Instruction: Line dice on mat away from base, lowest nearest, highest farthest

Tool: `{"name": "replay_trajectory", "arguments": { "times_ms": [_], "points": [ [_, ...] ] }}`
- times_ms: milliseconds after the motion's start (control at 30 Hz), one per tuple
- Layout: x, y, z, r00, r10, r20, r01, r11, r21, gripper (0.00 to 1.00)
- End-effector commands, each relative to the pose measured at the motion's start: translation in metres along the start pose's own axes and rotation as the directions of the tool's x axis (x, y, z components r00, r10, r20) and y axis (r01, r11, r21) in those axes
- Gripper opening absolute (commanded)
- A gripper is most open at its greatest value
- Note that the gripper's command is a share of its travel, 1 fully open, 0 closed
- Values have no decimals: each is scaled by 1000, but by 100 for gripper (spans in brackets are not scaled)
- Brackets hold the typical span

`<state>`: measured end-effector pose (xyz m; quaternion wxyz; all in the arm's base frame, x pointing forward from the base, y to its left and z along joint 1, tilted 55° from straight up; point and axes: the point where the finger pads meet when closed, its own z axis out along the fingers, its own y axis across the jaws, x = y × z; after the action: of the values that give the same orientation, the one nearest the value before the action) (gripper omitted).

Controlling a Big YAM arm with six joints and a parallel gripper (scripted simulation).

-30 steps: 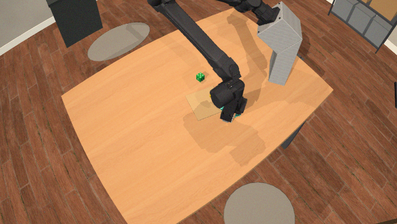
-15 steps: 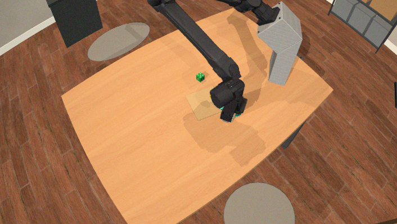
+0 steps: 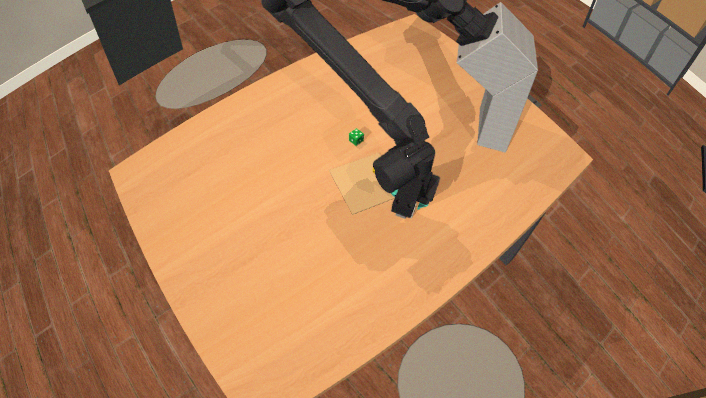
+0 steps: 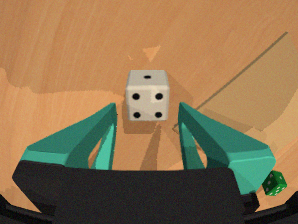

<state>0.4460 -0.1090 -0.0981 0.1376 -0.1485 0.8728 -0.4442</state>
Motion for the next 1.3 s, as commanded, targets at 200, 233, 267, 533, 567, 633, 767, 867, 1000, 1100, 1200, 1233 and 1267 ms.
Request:
{"name": "replay_trajectory", "arguments": {
  "times_ms": [200,233,267,533,567,633,767,867,1000,1100,1200,1233,1267],
  "points": [
    [1,0,20,1000,-2,-3,2,1000,1,45],
    [1,0,20,1000,-2,-3,2,1000,1,45],
    [3,0,22,1000,-5,-5,5,1000,0,45],
    [2,0,36,1000,-3,-4,3,1000,2,45],
    [3,0,37,1000,-5,-6,5,1000,0,45],
    [1,3,34,1000,-12,2,12,1000,-1,45],
    [-3,0,32,1000,-7,9,7,1000,3,45],
    [-3,0,32,1000,-7,7,7,1000,2,45],
    [-3,0,32,1000,-6,7,6,1000,2,45],
    [-3,0,32,1000,-6,7,6,1000,2,45],
    [-3,0,32,1000,-6,7,6,1000,2,45],
    [-3,0,32,1000,-6,7,6,1000,2,45],
    [-3,0,32,1000,-6,7,6,1000,2,45]
  ]
}}
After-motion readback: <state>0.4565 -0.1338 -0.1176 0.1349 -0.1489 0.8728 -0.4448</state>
